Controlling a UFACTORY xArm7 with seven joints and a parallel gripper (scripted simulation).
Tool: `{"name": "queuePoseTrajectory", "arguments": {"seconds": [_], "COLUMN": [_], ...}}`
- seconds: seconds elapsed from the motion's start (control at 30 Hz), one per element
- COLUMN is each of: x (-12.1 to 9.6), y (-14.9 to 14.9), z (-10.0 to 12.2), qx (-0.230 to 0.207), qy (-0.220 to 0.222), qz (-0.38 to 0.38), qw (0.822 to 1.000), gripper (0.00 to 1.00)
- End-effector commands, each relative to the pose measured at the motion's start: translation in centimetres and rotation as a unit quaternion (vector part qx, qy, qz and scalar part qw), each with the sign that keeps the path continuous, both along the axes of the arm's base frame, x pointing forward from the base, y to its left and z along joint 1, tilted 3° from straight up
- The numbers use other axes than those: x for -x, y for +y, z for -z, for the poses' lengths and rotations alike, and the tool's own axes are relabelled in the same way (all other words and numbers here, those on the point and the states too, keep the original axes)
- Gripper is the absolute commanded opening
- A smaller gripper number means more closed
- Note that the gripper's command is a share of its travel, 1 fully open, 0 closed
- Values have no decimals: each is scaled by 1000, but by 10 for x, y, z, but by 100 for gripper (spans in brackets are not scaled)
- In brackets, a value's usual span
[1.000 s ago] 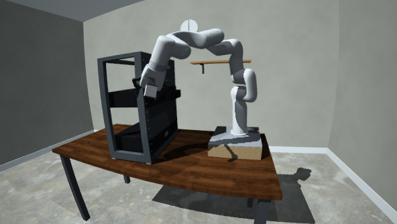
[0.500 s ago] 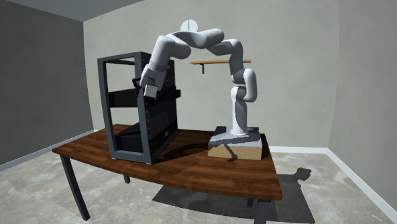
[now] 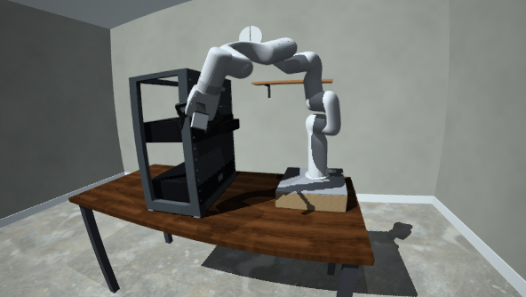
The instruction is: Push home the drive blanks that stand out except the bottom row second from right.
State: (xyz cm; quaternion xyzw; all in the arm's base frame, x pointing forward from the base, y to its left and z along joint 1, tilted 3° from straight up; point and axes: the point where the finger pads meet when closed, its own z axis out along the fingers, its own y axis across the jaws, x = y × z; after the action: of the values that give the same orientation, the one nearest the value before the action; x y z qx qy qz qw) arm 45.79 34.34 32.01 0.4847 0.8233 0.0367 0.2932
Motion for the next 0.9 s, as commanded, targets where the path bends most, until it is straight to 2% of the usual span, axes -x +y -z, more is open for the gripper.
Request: {"name": "queuePoseTrajectory", "arguments": {"seconds": [0.0,0.6,0.73,0.87], "x": [0,3,21,54], "y": [0,1,1,2], "z": [-2,-2,-2,-1], "qx": [-2,-2,-2,-1], "qy": [-2,-2,-2,-3], "qz": [0,0,0,0], "qw": [1000,1000,1000,1000], "gripper": [100,100,100,100]}}
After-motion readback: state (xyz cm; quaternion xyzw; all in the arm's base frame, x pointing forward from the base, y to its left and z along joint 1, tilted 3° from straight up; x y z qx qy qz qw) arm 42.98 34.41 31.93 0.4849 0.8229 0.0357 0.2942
